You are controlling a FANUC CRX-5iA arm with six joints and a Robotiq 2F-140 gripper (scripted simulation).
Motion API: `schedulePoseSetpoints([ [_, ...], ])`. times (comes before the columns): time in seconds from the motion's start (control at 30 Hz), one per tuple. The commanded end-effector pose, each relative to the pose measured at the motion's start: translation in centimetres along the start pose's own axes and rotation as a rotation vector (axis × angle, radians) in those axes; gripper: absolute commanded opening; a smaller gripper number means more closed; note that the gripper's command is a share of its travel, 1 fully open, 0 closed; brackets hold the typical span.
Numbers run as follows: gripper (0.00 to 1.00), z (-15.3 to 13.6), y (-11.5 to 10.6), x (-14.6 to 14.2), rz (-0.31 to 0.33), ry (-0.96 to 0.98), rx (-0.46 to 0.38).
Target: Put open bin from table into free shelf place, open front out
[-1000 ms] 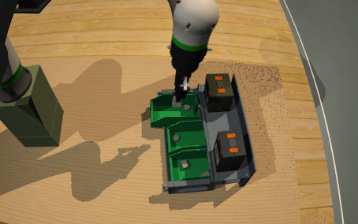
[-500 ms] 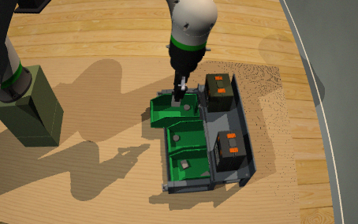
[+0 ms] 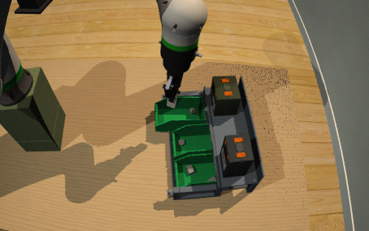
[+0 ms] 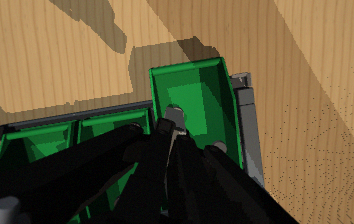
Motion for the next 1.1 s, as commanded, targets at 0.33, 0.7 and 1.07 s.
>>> schedulePoseSetpoints([
  [0.33, 0.00, 3.7, 1.0, -1.1, -0.024, 0.472, -0.045],
  [0.7, 0.00, 6.2, 1.7, -2.2, -0.052, 0.783, -0.050],
  [1.07, 0.00, 8.6, 2.5, -3.6, -0.084, 1.097, -0.046],
])
Point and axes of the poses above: the point where the finger pads meet when closed, its own y axis out along the fingers, its own x axis across the jaws, z = x × y, the point moved 1 cm from there along -y, back along the fingers, and after that the axes turned 15 degrees about y, right-handed, at the moved point
